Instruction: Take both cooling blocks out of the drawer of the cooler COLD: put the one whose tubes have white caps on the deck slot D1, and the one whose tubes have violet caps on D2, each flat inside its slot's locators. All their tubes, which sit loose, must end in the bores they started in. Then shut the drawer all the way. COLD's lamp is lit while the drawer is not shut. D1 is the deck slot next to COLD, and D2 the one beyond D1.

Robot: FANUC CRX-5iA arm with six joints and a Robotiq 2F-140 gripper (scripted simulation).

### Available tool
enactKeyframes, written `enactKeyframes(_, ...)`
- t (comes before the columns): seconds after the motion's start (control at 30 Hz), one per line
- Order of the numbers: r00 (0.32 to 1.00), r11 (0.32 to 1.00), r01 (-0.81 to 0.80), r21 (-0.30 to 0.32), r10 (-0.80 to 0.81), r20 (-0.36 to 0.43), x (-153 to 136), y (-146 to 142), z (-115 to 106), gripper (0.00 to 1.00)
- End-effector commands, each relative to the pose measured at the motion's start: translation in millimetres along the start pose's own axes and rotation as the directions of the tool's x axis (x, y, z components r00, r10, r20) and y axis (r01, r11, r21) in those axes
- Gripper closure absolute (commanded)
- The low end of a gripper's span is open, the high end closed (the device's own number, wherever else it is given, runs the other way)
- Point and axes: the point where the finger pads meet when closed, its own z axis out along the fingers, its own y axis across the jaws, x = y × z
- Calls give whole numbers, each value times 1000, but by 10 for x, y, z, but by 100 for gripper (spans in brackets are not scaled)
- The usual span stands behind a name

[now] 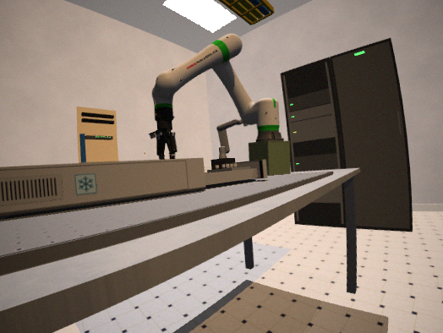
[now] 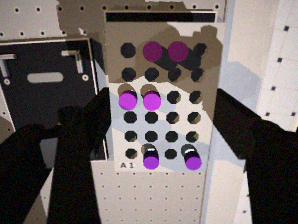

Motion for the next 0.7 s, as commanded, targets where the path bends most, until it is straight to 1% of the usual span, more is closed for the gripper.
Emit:
enactKeyframes(0.0, 1000, 1000, 0, -2, 0, -2, 9, 6, -22, 90)
enactKeyframes(0.3, 1000, 1000, 0, -2, 0, -2, 9, 6, -26, 90)
enactKeyframes(0.67, 1000, 1000, 1, -2, -1, -2, 9, 5, 57, 90)
